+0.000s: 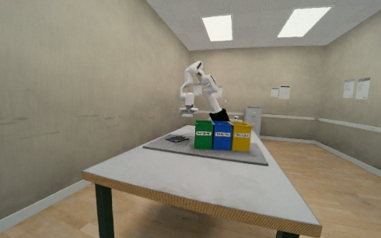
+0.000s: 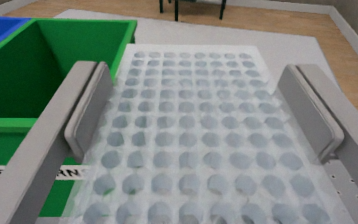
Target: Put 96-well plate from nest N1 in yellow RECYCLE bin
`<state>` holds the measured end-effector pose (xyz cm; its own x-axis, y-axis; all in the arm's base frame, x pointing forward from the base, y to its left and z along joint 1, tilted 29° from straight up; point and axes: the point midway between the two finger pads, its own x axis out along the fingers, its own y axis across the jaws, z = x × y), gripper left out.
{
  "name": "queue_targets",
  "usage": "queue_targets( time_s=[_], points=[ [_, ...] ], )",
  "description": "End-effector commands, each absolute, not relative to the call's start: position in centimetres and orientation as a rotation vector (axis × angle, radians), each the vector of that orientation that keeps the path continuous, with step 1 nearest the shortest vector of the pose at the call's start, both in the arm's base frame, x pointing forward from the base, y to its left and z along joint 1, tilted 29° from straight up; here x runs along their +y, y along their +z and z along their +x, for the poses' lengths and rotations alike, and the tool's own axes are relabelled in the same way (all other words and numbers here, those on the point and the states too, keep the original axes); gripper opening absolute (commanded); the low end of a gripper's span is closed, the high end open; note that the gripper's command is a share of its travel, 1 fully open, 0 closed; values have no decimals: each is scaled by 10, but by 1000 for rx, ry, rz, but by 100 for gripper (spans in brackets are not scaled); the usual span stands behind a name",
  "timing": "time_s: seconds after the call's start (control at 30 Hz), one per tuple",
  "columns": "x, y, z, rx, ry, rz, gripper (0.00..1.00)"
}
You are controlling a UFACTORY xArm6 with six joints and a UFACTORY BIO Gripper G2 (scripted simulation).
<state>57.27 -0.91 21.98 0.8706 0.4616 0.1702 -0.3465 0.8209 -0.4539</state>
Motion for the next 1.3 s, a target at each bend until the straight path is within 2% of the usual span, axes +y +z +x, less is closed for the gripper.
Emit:
queue_targets(
  time_s=[0.0, 1.27],
  points=[
    [5, 215, 572, -280, 439, -425, 0],
    [109, 169, 563, -280, 439, -425, 0]
  ],
)
